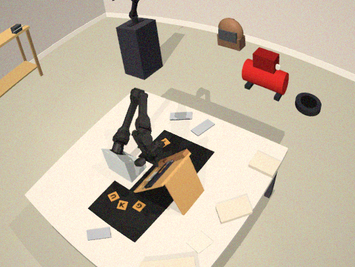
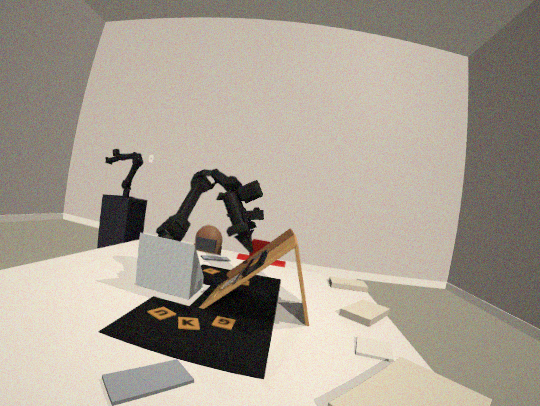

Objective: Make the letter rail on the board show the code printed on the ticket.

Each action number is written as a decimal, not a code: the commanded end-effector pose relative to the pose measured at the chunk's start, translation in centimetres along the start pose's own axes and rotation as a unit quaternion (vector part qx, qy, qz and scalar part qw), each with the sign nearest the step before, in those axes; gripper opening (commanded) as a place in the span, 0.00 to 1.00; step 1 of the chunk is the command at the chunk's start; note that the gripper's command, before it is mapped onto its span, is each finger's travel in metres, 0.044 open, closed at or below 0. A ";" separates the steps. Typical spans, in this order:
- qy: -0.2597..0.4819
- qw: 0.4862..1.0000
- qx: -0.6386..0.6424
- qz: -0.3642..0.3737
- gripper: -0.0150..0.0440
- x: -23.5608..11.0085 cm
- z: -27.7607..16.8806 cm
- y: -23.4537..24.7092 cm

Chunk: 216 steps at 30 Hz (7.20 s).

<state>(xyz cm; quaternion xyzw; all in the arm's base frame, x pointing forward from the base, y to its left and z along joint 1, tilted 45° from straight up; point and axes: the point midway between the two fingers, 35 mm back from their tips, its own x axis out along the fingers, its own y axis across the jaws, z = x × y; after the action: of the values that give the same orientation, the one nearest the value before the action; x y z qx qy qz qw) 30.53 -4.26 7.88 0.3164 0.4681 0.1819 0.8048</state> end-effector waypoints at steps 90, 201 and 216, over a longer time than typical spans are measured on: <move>0.216 0.976 -0.023 0.023 0.25 3.3 2.2 -0.8; -0.148 0.709 -0.685 -0.072 1.00 -14.5 -4.1 -2.4; -0.111 0.851 -0.513 -0.019 0.83 -12.8 -5.1 -5.9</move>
<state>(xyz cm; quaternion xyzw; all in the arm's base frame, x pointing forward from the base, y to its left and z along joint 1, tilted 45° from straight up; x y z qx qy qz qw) 19.77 -13.68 12.49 -0.2438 0.1595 0.3471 0.8914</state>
